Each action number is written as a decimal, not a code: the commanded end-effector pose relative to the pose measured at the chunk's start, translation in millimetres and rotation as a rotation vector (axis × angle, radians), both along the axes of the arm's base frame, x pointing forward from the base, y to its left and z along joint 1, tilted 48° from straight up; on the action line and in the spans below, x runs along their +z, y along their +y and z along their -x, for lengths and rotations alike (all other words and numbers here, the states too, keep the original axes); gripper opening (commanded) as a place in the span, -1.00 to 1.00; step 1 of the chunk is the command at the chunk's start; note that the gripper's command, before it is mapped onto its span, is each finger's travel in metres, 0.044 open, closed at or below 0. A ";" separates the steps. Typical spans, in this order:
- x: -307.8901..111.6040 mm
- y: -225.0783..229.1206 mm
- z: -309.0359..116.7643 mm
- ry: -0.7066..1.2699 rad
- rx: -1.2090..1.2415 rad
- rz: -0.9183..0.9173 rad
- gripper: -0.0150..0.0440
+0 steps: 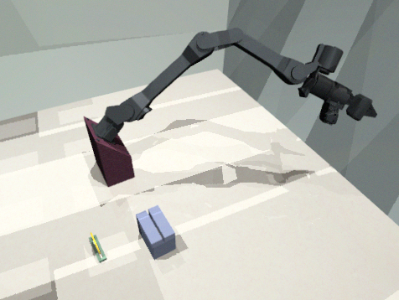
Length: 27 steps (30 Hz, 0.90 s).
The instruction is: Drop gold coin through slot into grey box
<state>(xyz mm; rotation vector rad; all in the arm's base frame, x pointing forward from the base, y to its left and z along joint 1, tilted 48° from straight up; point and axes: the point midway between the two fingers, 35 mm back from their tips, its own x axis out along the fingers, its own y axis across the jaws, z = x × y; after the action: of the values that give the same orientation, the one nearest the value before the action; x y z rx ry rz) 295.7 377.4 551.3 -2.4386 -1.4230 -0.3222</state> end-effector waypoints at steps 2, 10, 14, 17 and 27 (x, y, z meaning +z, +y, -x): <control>-3.6 -0.4 -3.9 0.014 -0.002 0.004 0.69; -77.9 -21.3 -78.8 0.309 -0.064 0.050 0.05; -131.0 -42.0 -118.5 0.517 -0.121 0.064 0.05; -171.4 -62.6 -144.2 0.676 -0.172 0.060 0.05; -312.3 -159.5 -203.5 1.241 -0.384 -0.049 0.05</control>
<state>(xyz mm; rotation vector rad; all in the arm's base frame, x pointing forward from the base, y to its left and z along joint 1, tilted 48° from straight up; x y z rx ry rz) 488.3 246.5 282.9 -2.1897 -0.5496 0.8003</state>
